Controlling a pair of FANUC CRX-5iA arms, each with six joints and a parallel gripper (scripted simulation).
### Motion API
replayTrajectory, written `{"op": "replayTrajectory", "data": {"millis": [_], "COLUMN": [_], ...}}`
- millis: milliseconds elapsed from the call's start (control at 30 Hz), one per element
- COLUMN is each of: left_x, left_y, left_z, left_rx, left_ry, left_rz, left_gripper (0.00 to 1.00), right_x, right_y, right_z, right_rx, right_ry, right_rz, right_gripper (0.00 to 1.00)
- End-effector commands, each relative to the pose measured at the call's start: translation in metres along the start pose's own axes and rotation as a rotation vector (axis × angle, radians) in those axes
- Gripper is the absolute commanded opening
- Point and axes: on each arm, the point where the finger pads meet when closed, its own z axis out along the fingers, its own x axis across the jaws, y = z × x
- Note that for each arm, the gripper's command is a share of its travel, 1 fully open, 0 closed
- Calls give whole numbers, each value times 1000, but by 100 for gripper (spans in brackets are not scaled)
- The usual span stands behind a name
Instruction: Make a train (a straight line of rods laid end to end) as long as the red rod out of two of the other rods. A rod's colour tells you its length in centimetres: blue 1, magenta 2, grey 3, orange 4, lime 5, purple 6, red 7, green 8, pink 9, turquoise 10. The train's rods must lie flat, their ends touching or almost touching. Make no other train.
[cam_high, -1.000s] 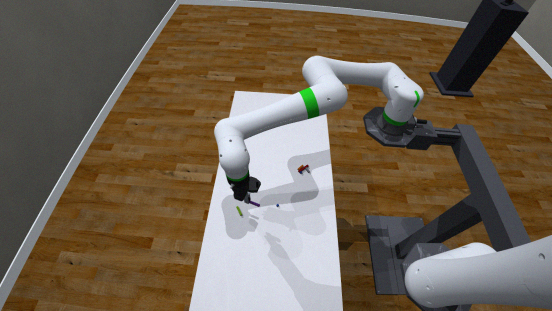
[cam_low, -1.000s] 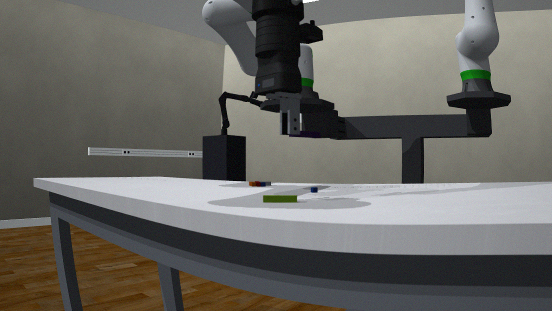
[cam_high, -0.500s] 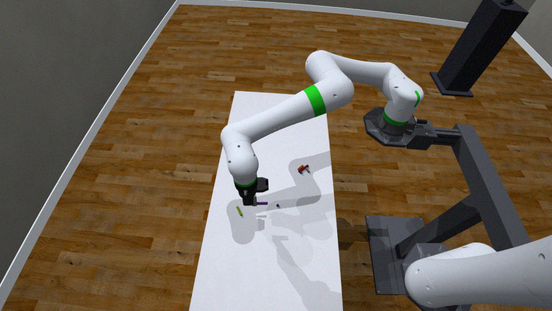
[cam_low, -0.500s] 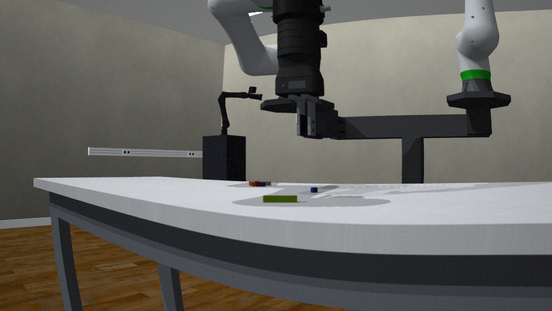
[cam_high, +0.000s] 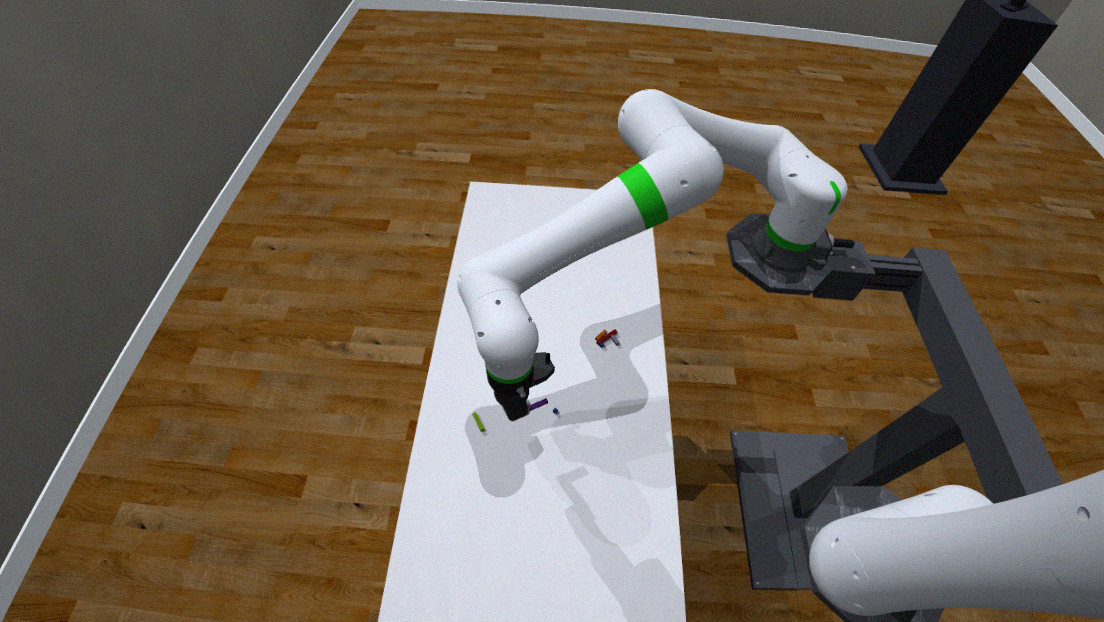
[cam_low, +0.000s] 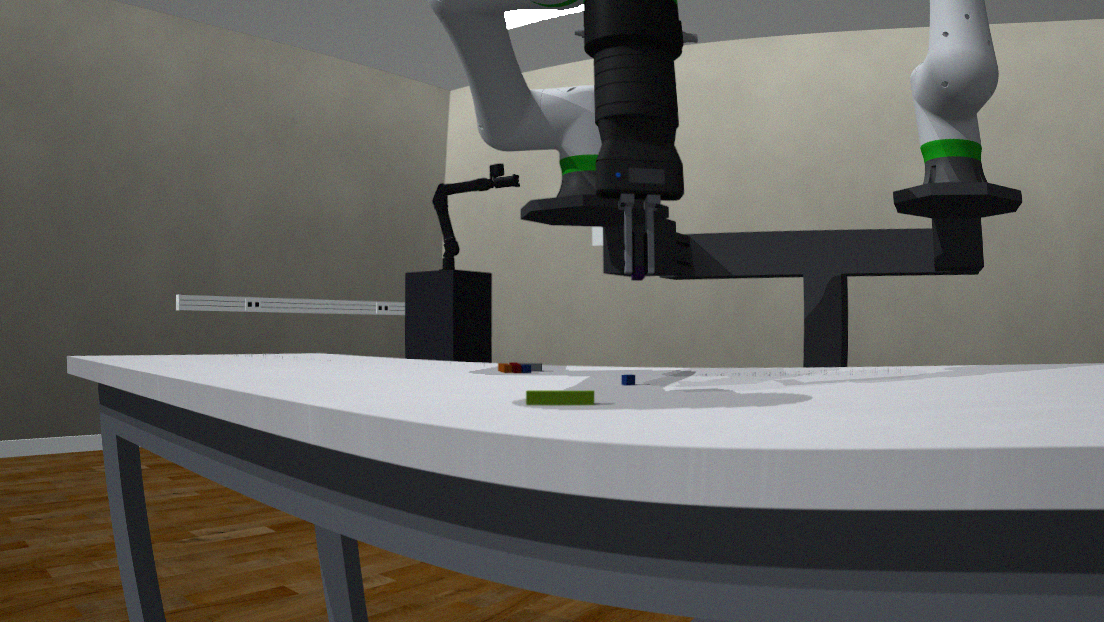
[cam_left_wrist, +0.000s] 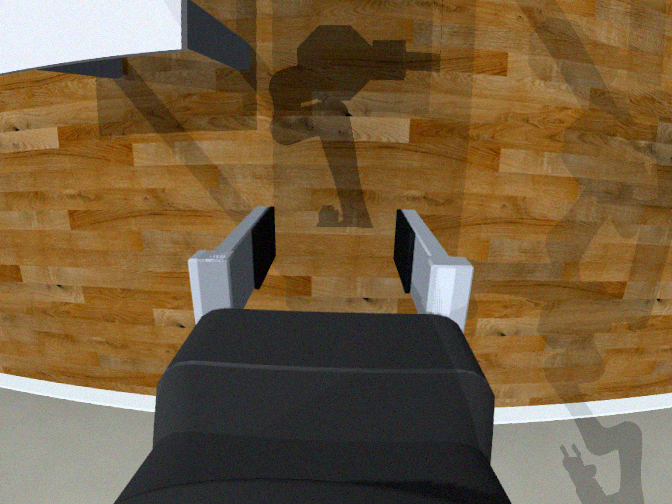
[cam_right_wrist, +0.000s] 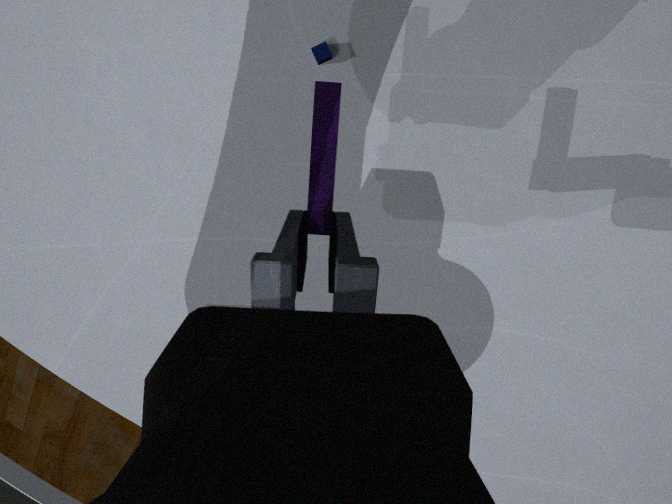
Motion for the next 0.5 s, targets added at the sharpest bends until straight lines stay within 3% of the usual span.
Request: {"op": "replayTrajectory", "data": {"millis": [0, 467], "left_x": [0, 0], "left_y": [0, 0], "left_z": [-1, -1], "left_rx": [-2, -2], "left_ry": [0, 0], "left_rz": [0, 0], "left_gripper": [100, 100], "right_x": [9, 25], "right_y": [-9, -29], "right_z": [-2, -1], "right_rx": [-19, -20], "right_ry": [9, 6], "right_rz": [-166, -475], "right_gripper": [24, 24]}}
